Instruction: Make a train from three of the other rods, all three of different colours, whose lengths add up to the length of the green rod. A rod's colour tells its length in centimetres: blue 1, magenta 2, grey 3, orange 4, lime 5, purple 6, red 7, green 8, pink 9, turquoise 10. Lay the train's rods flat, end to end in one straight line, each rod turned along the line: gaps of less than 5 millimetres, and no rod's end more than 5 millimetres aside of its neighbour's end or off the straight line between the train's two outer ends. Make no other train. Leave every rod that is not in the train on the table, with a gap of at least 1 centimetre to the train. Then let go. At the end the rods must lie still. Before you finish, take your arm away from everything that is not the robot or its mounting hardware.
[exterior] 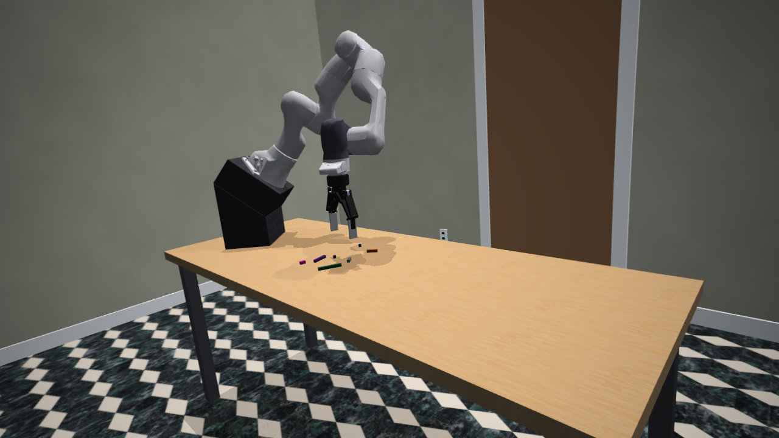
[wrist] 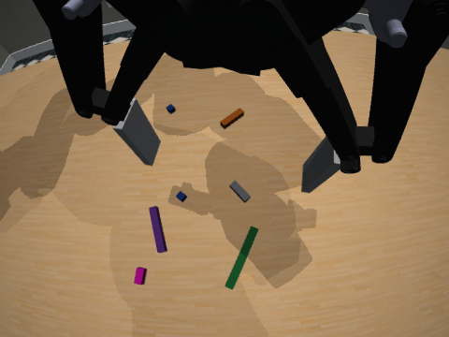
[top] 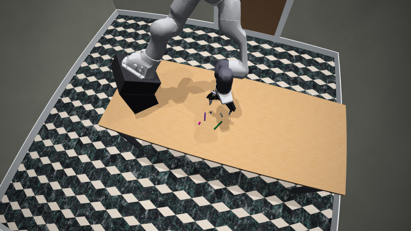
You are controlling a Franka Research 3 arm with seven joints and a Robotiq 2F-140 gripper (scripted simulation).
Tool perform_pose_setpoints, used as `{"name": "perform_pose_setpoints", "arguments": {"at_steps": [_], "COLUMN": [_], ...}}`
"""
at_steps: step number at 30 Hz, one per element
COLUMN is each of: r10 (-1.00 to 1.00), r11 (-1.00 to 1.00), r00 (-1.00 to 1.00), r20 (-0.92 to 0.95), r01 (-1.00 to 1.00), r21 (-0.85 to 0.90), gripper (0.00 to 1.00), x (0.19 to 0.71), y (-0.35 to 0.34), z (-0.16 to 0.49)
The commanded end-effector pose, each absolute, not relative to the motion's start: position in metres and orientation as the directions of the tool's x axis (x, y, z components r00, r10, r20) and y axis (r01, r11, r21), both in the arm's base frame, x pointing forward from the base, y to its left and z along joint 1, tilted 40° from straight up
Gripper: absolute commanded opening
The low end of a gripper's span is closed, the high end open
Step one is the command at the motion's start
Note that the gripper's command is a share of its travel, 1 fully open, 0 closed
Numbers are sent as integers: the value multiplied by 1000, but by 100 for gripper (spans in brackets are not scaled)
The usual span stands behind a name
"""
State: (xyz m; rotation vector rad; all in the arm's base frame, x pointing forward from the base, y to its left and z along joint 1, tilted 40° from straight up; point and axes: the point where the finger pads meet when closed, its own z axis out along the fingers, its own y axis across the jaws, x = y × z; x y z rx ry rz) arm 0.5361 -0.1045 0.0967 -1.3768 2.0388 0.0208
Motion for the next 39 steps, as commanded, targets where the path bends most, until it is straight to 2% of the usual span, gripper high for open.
{"name": "perform_pose_setpoints", "arguments": {"at_steps": [1, 39], "r10": [-879, -903], "r11": [307, -231], "r00": [-77, 403], "r20": [-470, -150], "r01": [-846, -748], "r21": [-436, -622], "gripper": [100, 100], "x": [538, 548], "y": [-105, -106], "z": [97, 99]}}
